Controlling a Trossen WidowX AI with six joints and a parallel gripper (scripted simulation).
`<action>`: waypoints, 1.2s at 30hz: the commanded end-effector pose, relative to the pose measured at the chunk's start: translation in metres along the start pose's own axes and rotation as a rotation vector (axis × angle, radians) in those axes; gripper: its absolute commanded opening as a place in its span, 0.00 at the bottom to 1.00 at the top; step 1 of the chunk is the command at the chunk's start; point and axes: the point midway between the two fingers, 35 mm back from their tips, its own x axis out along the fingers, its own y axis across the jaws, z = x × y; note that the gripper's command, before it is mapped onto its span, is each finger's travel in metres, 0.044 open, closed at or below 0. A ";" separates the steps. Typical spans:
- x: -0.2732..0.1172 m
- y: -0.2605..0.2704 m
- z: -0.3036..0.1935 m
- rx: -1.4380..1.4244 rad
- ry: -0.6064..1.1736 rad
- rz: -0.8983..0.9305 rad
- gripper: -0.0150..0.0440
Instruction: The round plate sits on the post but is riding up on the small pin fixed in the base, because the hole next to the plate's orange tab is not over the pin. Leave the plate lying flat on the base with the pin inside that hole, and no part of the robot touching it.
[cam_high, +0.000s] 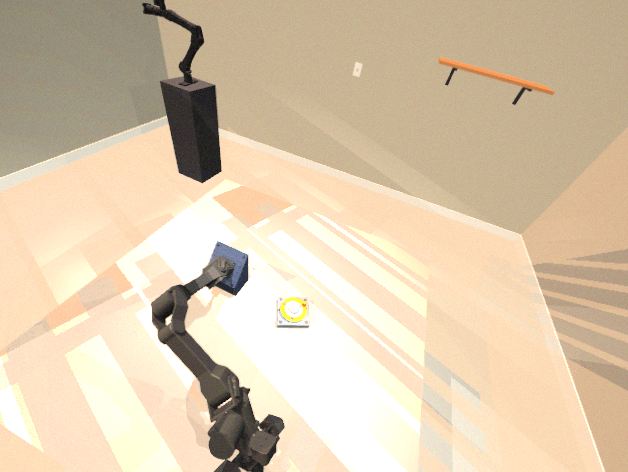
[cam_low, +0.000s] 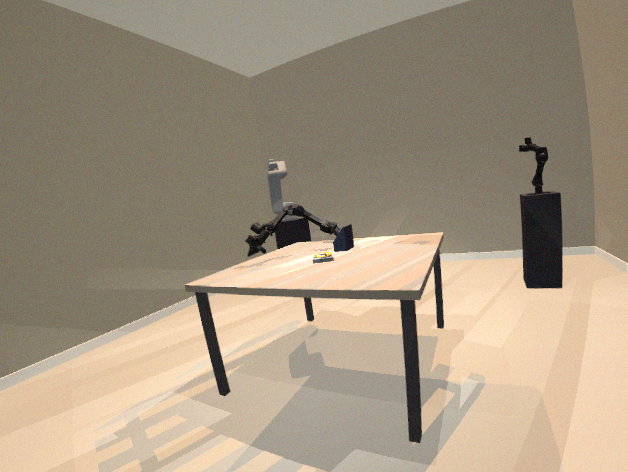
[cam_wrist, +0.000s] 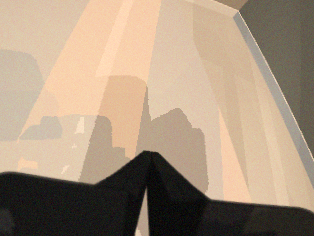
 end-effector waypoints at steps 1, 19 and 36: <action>-0.006 0.061 0.012 0.027 0.021 0.147 0.25; -0.128 0.329 0.019 -0.039 0.366 0.697 0.25; -0.283 0.416 -0.044 -0.210 0.722 0.455 0.25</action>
